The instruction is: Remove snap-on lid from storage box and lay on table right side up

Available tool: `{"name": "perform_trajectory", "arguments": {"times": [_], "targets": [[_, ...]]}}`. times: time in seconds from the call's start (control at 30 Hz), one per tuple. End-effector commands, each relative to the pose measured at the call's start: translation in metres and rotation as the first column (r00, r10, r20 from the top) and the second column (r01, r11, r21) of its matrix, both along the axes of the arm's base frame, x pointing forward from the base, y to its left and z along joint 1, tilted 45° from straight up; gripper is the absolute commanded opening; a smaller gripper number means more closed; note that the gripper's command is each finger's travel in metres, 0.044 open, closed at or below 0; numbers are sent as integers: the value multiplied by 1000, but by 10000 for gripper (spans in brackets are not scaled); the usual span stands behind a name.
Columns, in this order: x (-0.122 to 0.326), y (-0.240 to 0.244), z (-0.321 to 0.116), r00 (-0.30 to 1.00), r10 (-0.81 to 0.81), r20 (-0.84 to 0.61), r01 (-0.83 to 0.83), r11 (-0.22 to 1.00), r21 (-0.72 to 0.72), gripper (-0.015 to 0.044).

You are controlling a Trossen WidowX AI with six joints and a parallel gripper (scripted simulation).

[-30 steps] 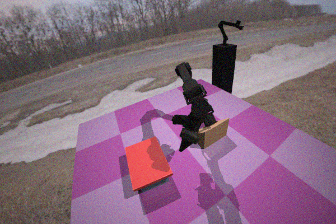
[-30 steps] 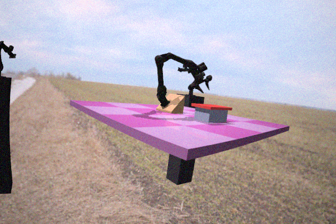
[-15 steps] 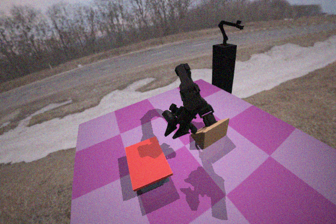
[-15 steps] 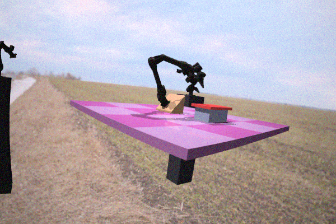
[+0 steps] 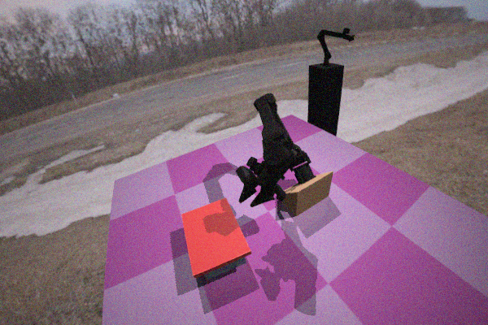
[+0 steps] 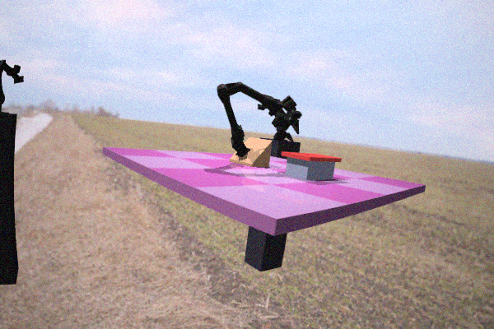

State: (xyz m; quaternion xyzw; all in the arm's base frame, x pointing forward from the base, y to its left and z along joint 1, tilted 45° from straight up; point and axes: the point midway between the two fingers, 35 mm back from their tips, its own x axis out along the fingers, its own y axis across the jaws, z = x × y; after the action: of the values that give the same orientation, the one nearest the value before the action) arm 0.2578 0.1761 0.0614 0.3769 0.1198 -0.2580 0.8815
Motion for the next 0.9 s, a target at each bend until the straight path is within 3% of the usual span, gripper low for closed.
{"name": "perform_trajectory", "arguments": {"times": [0.0,0.87], "targets": [[1,-24,-21,1000,1,-3,-1,1000,-6,235],[29,-35,-38,1000,-5,-15,5,1000,-1,235]]}}
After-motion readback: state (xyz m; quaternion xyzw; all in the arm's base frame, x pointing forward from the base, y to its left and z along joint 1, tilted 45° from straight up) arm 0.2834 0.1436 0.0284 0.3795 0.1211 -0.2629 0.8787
